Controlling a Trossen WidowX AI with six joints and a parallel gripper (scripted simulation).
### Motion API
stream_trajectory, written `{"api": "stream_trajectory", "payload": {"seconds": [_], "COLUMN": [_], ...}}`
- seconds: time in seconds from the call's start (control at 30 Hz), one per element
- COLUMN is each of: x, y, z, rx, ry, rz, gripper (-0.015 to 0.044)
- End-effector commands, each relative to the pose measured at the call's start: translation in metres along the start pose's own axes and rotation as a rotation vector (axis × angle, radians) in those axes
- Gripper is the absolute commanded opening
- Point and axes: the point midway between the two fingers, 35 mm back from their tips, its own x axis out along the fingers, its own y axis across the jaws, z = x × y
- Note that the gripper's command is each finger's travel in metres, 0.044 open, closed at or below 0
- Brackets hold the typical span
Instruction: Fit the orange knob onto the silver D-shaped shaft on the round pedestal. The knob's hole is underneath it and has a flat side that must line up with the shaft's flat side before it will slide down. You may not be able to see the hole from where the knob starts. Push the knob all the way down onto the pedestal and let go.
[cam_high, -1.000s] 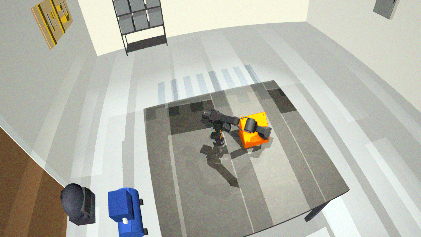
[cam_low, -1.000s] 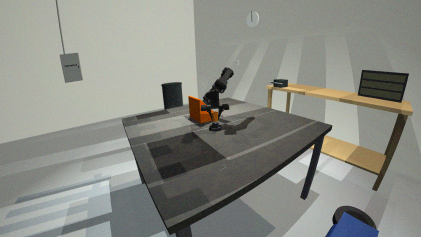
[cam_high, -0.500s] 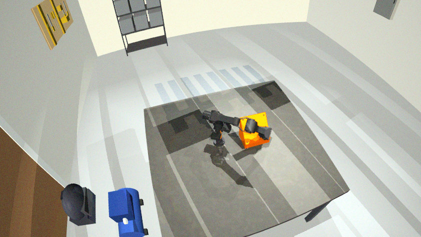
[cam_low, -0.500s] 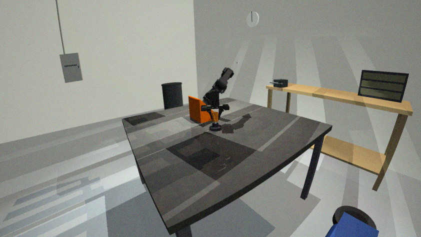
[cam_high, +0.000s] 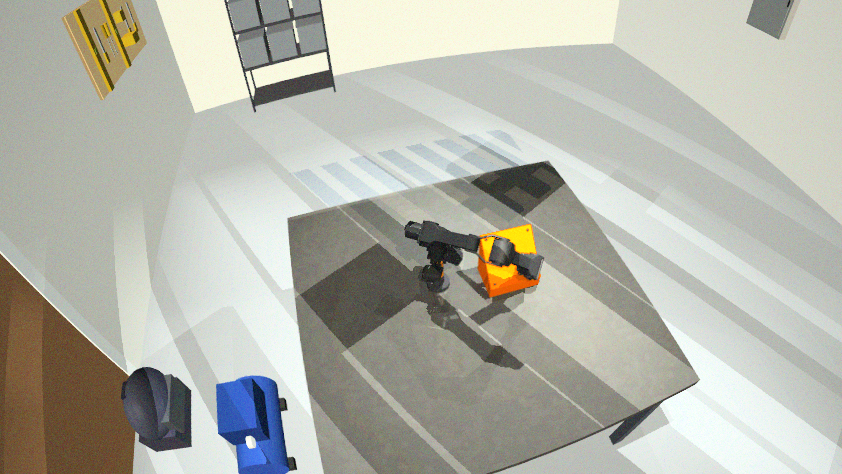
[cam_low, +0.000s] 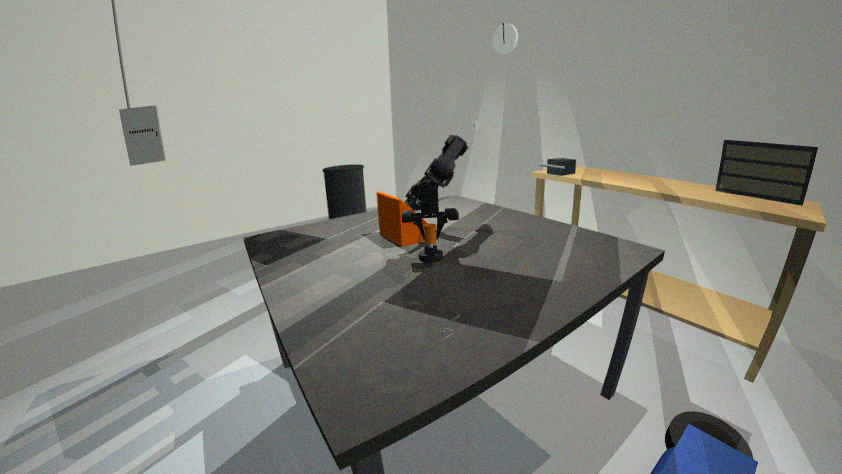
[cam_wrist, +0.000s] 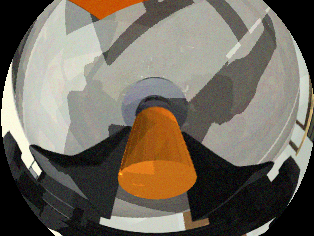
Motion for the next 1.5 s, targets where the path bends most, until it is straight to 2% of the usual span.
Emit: {"api": "stream_trajectory", "payload": {"seconds": [0.0, 0.33, 0.67, 1.47], "x": [0.0, 0.001, 0.001, 0.016], "y": [-0.001, -0.001, -0.001, 0.0], "z": [-0.001, -0.001, -0.001, -0.001], "rx": [-0.019, 0.069, -0.019, 0.055], "ry": [0.003, 0.003, 0.003, 0.003], "rz": [-0.003, -0.004, -0.003, -0.004], "gripper": [0.0, 0.0, 0.0, 0.0]}}
